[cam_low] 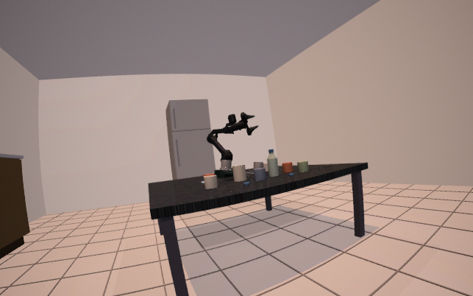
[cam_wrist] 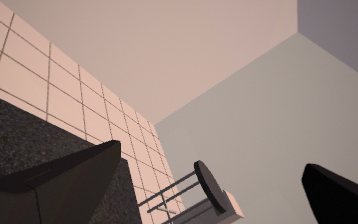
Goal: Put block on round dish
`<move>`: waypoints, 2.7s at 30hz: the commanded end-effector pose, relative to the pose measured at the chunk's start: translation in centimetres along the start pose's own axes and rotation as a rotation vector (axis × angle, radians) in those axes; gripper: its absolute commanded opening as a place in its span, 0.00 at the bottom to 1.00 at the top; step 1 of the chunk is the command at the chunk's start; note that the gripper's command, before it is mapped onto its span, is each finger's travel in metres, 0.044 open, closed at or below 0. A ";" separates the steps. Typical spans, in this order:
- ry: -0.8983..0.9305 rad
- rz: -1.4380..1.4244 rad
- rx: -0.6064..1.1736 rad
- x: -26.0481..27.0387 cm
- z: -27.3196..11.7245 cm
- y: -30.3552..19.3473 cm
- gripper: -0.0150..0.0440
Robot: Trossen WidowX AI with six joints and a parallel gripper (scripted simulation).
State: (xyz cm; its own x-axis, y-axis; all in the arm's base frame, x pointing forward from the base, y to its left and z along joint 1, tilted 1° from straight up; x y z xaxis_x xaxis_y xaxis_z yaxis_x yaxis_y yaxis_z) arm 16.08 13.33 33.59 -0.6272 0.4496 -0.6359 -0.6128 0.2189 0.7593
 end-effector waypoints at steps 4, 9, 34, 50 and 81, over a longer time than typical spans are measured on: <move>-0.053 0.137 0.172 -1.0 -1.3 -1.7 1.00; -0.095 0.240 0.297 -1.4 -2.5 -3.1 1.00; -0.410 0.792 0.865 -0.5 -10.5 -7.1 1.00; -0.600 1.059 1.090 1.6 -14.3 -7.1 1.00; -0.996 1.907 1.292 -0.7 -5.7 -11.5 1.00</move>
State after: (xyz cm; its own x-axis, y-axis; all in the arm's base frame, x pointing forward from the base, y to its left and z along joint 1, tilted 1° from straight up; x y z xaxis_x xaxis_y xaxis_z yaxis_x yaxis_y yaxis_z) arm 19.93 4.61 24.59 0.5333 0.7358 0.4174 0.7594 -0.6338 0.1470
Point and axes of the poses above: the point midway between the two fingers, 35 mm back from their tips, its own z axis out along the fingers, its own x axis across the jaws, y = z × x, the point moved 7 cm from there along -z, back along the fingers, and after that the axes turned 11 degrees about z, right-handed, at the moved point
